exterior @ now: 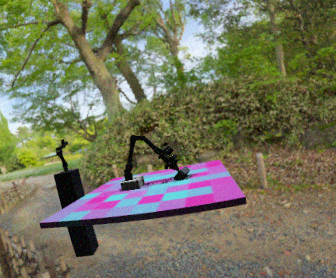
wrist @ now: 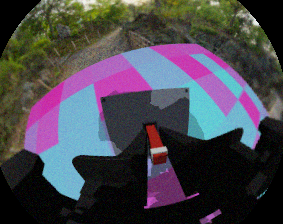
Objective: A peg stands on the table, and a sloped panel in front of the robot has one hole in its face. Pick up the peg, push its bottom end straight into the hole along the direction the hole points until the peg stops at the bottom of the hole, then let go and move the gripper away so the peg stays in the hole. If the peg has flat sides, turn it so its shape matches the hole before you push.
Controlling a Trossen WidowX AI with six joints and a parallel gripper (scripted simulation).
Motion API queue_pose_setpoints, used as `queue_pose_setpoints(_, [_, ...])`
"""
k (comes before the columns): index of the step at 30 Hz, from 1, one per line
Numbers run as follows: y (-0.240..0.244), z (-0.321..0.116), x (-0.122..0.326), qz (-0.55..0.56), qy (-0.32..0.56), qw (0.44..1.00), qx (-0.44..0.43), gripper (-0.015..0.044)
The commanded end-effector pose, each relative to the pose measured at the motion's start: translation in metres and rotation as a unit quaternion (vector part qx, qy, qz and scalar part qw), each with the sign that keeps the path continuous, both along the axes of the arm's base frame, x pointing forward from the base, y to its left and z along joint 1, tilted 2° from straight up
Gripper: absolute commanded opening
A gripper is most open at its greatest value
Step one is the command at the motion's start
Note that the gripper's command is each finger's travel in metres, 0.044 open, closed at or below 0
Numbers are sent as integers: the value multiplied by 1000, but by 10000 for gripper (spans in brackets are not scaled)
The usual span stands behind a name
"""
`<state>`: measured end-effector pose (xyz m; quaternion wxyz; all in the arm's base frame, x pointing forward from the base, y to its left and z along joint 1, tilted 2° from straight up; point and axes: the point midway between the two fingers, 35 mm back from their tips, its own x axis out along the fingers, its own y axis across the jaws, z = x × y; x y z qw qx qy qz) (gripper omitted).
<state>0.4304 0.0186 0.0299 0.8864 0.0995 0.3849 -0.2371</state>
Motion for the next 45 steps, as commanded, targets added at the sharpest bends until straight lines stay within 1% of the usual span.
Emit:
queue_pose_setpoints(1, [0,0,0,0,0,1000,0,184])
queue_pose_setpoints(11, [2,3,-2,0,1,1000,0,440])
queue_pose_setpoints(45, [25,46,-33,3,7,1000,0,440])
